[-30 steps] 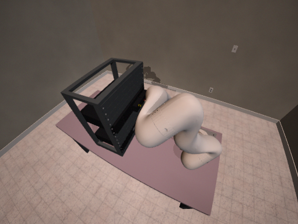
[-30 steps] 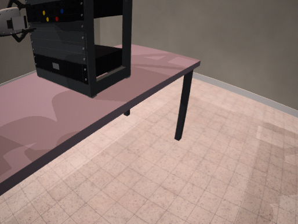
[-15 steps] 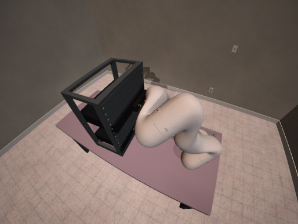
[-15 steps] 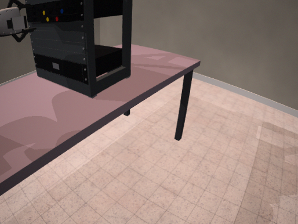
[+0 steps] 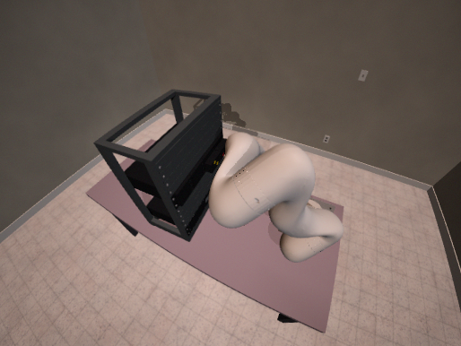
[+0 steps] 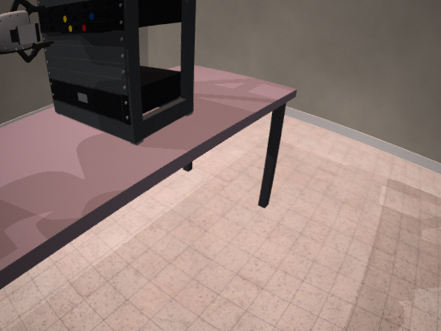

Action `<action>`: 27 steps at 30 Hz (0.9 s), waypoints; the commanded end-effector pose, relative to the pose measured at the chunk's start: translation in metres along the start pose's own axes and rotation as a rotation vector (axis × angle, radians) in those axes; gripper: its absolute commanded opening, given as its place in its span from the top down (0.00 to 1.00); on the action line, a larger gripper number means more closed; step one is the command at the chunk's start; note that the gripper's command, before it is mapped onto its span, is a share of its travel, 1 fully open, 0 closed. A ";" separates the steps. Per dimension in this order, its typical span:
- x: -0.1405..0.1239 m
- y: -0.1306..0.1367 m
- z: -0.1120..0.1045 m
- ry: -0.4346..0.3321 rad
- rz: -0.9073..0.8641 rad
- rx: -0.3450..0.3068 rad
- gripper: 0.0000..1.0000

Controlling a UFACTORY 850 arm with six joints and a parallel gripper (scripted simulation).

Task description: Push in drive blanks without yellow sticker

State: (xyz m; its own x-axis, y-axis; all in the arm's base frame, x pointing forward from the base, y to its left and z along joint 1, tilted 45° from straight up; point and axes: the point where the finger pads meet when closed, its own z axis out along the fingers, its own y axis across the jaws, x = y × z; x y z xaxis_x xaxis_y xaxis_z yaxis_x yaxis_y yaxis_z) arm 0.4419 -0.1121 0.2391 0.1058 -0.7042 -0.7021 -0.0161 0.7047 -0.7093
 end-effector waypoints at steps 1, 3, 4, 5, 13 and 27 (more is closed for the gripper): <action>0.000 -0.001 0.000 -0.001 -0.001 0.001 0.00; 0.000 -0.001 0.000 -0.001 -0.001 0.001 0.00; 0.000 -0.001 0.000 -0.001 -0.001 0.001 0.00; 0.000 -0.001 0.000 -0.001 -0.001 0.001 0.00; 0.001 -0.001 0.000 -0.001 -0.001 0.001 0.00; 0.046 -0.001 0.004 -0.001 -0.001 0.001 0.00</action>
State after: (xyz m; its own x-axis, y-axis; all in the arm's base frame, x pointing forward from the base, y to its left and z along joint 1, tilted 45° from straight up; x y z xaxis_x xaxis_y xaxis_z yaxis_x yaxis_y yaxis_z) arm 0.4479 -0.1373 0.2137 0.1049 -0.7041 -0.7023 -0.0160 0.7049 -0.7091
